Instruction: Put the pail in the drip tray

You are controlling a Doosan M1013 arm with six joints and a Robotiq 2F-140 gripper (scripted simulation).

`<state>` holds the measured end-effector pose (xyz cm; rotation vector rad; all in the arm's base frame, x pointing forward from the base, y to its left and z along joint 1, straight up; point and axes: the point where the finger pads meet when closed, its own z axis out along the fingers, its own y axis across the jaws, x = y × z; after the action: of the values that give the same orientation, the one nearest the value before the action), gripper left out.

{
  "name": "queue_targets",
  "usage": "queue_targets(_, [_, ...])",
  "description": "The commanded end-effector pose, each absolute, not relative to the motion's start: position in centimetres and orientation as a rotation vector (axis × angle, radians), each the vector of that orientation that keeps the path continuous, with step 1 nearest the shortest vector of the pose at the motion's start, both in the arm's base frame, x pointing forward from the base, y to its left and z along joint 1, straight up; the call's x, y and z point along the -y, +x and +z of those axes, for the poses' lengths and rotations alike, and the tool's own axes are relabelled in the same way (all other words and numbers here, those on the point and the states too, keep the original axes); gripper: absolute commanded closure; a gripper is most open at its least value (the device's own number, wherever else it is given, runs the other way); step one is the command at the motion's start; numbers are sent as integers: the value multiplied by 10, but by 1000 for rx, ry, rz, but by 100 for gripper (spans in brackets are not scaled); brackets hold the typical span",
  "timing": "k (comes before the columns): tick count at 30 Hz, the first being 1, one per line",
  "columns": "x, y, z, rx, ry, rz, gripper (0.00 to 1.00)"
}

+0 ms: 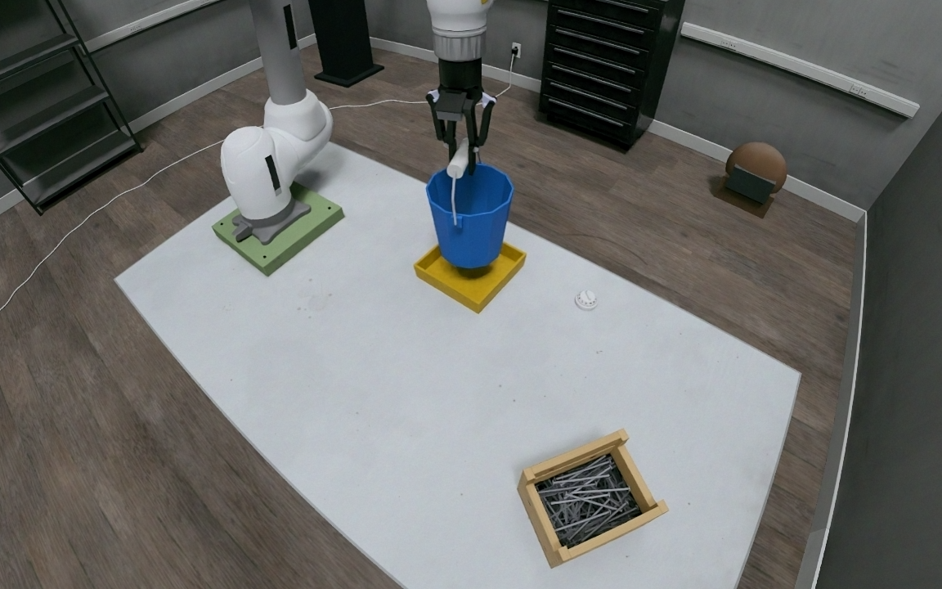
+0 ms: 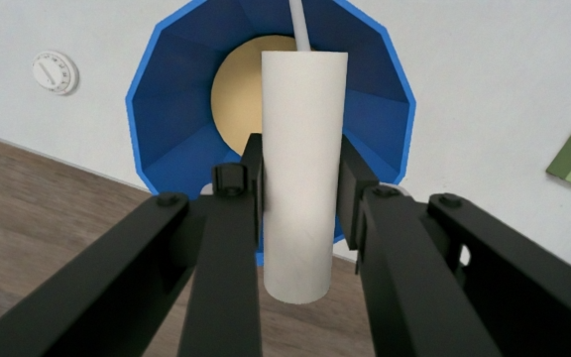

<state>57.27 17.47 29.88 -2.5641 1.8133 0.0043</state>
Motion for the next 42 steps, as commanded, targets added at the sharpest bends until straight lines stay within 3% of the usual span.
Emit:
queue_targets(1, [-175,573,300,-1813,-2563,3,90])
queue_targets(42, [-175,573,280,-1813,-2563,3,90])
